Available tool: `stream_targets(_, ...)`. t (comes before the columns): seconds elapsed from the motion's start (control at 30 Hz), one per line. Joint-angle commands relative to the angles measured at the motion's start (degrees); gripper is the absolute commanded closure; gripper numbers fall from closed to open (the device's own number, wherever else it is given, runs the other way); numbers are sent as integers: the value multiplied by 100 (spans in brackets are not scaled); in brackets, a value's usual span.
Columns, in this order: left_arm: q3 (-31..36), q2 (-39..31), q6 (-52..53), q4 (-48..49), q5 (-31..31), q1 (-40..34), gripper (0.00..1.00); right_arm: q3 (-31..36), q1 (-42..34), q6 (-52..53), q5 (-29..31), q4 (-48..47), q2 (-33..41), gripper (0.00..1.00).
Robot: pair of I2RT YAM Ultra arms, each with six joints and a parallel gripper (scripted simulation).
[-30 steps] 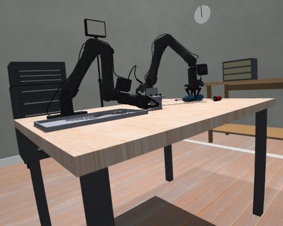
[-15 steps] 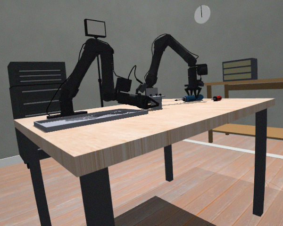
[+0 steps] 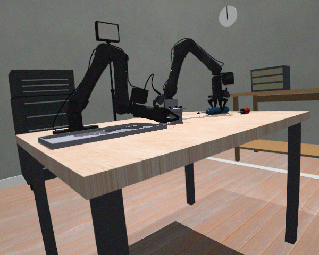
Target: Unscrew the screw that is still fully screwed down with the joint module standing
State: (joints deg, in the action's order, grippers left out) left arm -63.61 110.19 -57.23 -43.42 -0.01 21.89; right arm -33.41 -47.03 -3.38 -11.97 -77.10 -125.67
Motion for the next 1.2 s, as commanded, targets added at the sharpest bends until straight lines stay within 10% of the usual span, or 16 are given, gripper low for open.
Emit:
stream_targets(0.0, -13, -42, 5, 21, 5, -24, 35, -37, -12, 23, 27, 56, 28, 41)
stream_targets(1.17, -241, -293, 5, -305, 13, -75, 35, -37, -12, 23, 27, 56, 28, 41)
